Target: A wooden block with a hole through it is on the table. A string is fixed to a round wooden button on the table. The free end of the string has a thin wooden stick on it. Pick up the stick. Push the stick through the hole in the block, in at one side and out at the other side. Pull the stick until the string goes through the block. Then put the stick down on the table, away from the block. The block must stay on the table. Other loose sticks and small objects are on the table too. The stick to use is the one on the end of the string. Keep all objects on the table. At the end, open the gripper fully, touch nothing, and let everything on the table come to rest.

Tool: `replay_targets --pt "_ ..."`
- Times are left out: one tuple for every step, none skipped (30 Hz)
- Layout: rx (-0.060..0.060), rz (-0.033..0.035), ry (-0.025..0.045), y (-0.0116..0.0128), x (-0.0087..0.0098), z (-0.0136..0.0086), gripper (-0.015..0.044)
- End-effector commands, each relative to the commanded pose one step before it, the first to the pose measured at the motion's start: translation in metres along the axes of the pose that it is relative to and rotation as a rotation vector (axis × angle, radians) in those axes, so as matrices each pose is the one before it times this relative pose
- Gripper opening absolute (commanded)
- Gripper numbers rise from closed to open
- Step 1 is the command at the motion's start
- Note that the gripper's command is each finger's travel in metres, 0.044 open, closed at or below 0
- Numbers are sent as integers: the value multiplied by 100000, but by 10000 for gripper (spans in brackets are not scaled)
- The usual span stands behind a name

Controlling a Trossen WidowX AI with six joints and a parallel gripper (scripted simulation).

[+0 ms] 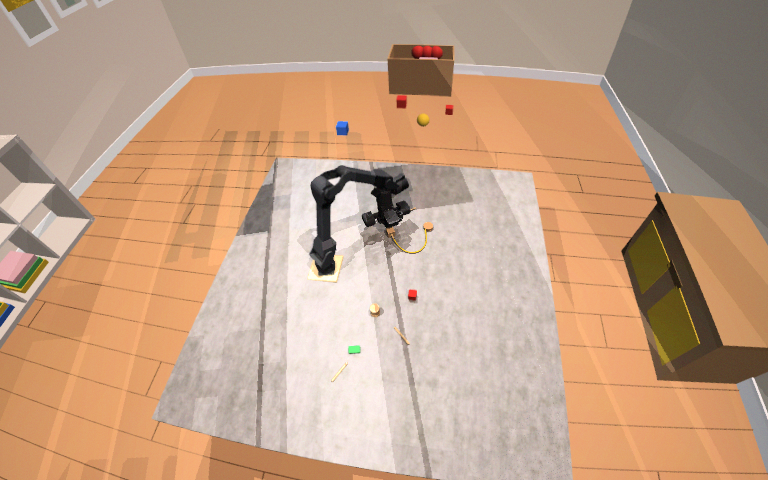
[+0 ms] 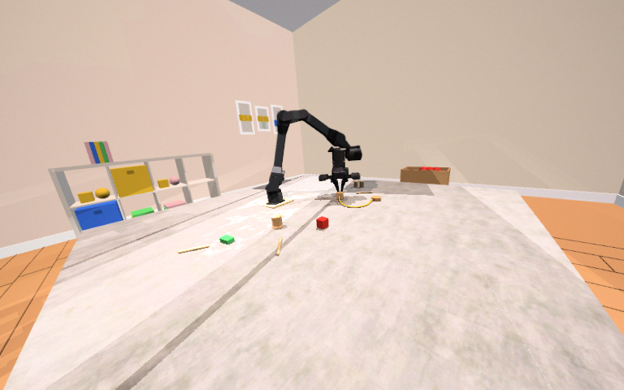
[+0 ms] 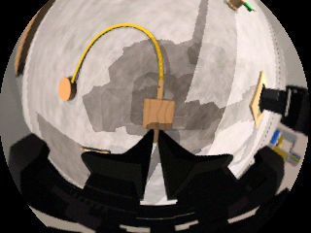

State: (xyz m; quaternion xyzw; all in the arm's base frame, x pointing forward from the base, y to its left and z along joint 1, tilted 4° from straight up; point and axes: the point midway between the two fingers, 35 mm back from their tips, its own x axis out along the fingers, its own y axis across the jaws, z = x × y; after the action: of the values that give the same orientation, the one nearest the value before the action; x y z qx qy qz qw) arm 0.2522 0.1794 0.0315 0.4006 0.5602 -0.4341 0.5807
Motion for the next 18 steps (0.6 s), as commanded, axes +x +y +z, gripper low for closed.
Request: replay_targets --pt "114 -19 -1337 76 77 -36 0" --pt "0 2 3 0 -3 -26 0" --pt "0 4 7 1 -6 -55 0" --pt "4 12 11 1 -7 -74 0" --pt "6 16 16 2 -10 -101 0" --pt "7 16 18 2 -11 -112 0" --pt "8 16 23 2 -14 -140 0" --pt "7 12 23 3 -15 -146 0" --pt "4 7 21 4 -15 -139 0" --pt "0 5 22 6 -18 -167 0" --pt "1 1 19 7 -19 -166 0" --pt "-2 -1 16 9 -18 -150 0" --pt "-6 5 18 10 -17 -143 0" --pt "-6 19 16 10 -17 -144 0" --pt "-4 34 14 8 -15 -147 0" --pt "2 48 14 6 -13 -149 0" --pt "5 58 12 3 -11 -149 0" --pt "8 65 15 0 -8 -149 0"
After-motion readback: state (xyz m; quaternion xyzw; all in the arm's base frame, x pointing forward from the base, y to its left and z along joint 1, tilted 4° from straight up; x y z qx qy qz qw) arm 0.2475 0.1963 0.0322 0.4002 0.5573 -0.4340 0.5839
